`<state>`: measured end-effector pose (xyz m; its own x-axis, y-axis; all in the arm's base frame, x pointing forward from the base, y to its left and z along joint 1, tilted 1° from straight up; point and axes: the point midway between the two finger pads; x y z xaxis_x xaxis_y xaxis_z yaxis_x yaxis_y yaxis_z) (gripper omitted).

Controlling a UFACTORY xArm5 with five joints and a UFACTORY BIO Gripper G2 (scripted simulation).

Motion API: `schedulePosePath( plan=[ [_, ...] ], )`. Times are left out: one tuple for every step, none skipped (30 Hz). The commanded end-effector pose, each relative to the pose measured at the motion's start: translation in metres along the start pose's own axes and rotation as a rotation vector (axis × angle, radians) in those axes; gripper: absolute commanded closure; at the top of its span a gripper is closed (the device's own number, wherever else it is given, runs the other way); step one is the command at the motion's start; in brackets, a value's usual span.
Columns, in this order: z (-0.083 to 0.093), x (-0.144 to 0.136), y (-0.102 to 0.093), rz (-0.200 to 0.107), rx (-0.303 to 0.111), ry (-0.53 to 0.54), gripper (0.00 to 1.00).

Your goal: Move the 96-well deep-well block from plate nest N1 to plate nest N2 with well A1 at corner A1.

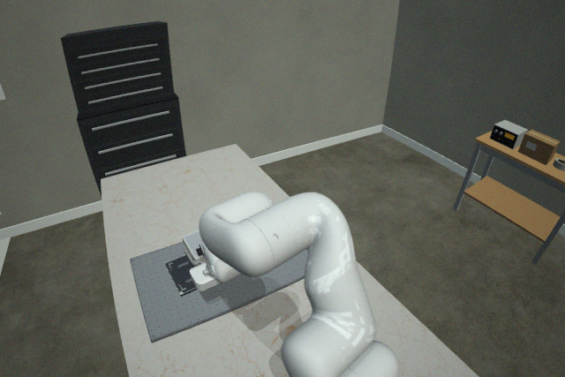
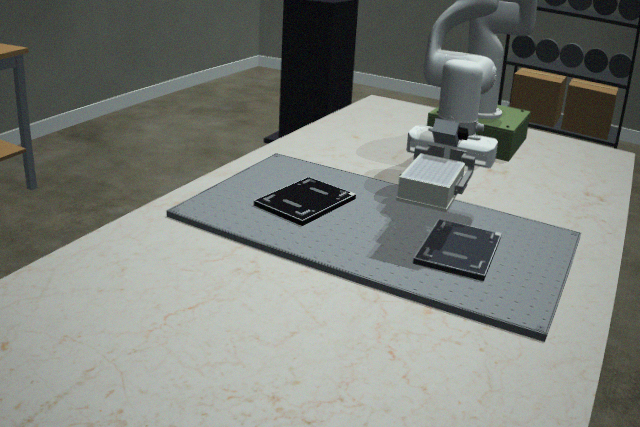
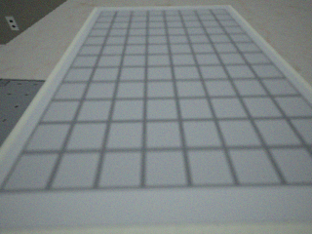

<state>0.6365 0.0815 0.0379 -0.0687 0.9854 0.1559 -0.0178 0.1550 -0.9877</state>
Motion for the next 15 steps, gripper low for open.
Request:
schedulePosePath(
  plan=[
    [-0.003, 0.014, 0.0, 0.01, -0.005, 0.0, 1.0],
    [-0.004, 0.017, 0.001, 0.01, -0.005, 0.0, 1.0],
    [-0.004, 0.02, 0.001, 0.01, -0.005, 0.0, 1.0],
    [-0.005, 0.023, 0.002, 0.01, -0.005, 0.0, 1.0],
    [-0.005, 0.023, 0.002, 0.01, -0.005, 0.0, 1.0],
    [-0.005, 0.023, 0.002, 0.01, -0.005, 0.0, 1.0],
    [-0.005, 0.027, 0.002, 0.01, -0.005, 0.0, 1.0],
    [-0.006, 0.03, 0.003, 0.01, -0.005, 0.0, 1.0],
    [-0.006, 0.033, 0.003, 0.01, -0.005, 0.0, 1.0],
    [-0.006, 0.036, 0.004, 0.01, -0.005, 0.0, 1.0],
    [-0.007, 0.04, 0.005, 0.01, -0.005, 0.0, 1.0],
    [-0.007, 0.043, 0.005, 0.01, -0.005, 0.0, 1.0],
    [-0.008, 0.046, 0.006, 0.01, -0.005, 0.0, 1.0],
    [-0.008, 0.049, 0.006, 0.01, -0.005, 0.0, 1.0],
    [-0.009, 0.053, 0.007, 0.01, -0.005, 0.0, 1.0]
  ],
)
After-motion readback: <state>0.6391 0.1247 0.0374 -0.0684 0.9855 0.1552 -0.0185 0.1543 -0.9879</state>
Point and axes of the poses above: the point midway between the two finger pads, its own z axis back along the fingers, its own x axis across the jaws, y = z × x, and after that the axes turned 9 degrees about -z, right-handed
